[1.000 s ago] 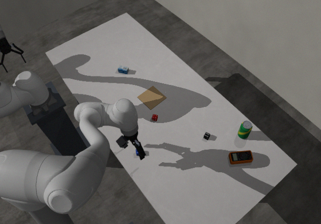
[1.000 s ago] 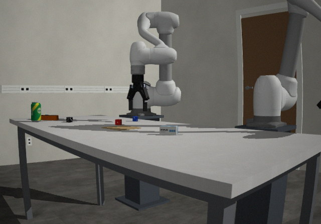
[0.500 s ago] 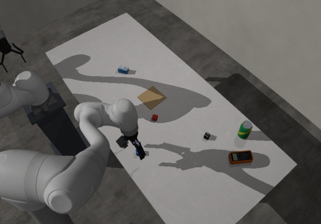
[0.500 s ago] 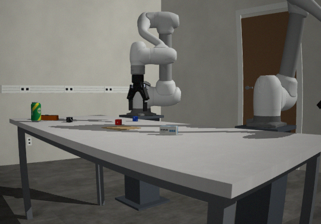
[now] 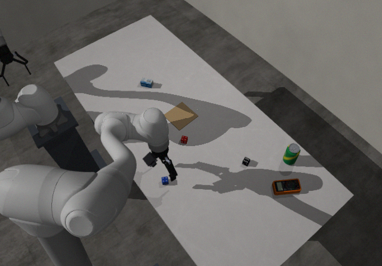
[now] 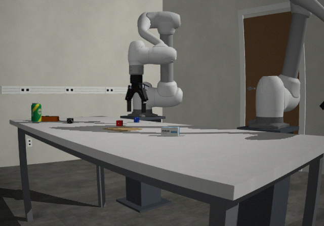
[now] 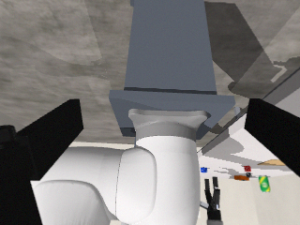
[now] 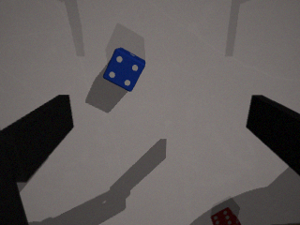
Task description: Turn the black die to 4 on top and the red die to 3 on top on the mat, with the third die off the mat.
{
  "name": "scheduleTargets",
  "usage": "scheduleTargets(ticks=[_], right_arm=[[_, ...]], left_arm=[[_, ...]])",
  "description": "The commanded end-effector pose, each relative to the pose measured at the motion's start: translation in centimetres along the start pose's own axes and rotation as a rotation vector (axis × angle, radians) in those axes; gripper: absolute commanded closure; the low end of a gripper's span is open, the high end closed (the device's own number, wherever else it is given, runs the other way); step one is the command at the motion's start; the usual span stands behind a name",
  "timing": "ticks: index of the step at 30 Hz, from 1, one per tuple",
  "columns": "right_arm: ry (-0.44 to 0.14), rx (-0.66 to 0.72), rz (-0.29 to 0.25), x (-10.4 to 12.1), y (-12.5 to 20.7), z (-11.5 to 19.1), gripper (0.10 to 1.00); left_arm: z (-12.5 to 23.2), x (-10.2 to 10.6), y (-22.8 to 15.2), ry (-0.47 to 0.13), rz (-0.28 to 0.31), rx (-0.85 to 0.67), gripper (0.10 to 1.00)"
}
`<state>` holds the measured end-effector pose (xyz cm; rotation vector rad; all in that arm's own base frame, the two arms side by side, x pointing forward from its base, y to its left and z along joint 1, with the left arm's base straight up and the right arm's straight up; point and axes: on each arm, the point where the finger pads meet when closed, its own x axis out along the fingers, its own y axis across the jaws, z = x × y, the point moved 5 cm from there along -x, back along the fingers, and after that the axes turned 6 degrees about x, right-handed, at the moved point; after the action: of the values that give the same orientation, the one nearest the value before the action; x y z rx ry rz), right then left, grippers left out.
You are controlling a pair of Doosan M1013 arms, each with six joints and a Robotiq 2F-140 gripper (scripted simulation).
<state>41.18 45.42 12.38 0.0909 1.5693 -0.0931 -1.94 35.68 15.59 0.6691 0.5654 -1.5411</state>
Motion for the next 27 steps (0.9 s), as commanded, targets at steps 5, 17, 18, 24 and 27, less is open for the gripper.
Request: scheduleTargets(ticks=[5, 17, 18, 24, 27], right_arm=[[0.0, 0.0, 0.001, -0.1, 3.1, 4.0, 0.098], [0.0, 0.0, 0.001, -0.1, 8.7, 11.2, 0.098], [0.0, 0.0, 0.001, -0.1, 9.2, 11.8, 0.098], [0.0, 0.0, 0.001, -0.1, 11.4, 14.6, 0.098], [0.0, 0.0, 0.001, -0.1, 12.0, 15.4, 0.098]], left_arm=[[0.0, 0.0, 0.0, 0.001, 0.0, 0.0, 0.098], [0.0, 0.0, 0.0, 0.001, 0.0, 0.0, 0.098], [0.0, 0.0, 0.0, 0.001, 0.0, 0.0, 0.098], [0.0, 0.0, 0.0, 0.001, 0.0, 0.0, 0.098], [0.0, 0.0, 0.0, 0.001, 0.0, 0.0, 0.098]])
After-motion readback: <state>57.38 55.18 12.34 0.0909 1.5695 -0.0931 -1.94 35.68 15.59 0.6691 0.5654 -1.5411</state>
